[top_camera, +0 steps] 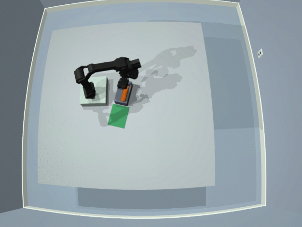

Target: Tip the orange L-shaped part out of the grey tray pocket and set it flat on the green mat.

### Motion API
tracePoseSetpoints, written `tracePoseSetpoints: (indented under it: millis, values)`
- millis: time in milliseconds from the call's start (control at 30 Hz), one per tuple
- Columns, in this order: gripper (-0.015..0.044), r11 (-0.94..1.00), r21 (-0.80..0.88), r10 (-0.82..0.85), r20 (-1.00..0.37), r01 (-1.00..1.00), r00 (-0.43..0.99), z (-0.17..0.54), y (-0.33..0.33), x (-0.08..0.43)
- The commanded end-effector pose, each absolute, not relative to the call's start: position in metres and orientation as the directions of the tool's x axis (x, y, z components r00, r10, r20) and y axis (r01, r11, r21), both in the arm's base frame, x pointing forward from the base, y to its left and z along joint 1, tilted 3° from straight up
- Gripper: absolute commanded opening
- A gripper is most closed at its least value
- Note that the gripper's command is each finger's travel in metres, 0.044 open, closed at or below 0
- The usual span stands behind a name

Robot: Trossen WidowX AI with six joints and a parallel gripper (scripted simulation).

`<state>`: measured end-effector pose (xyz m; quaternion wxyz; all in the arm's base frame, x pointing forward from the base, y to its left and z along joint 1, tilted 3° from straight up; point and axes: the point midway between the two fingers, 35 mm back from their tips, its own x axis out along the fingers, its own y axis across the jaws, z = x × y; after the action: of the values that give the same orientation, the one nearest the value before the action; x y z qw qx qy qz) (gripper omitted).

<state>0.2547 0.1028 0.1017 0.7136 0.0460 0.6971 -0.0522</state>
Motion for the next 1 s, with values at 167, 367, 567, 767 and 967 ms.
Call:
tracePoseSetpoints:
  millis: [167,367,567,767,967]
  values:
    - [0.018,0.988,-0.037,-0.039,-0.999,0.152,0.008,0.08,0.102,0.246]
    - [0.018,0.988,-0.038,-0.039,-0.999,0.152,0.007,0.029,0.099,0.244]
    - [0.018,0.988,-0.038,-0.039,-0.999,0.152,0.007,0.028,0.099,0.244]
    - [0.018,0.988,-0.038,-0.039,-0.999,0.152,0.007,0.021,0.099,0.245]
    - [0.018,0.988,-0.038,-0.039,-0.999,0.152,0.007,0.011,0.098,0.245]
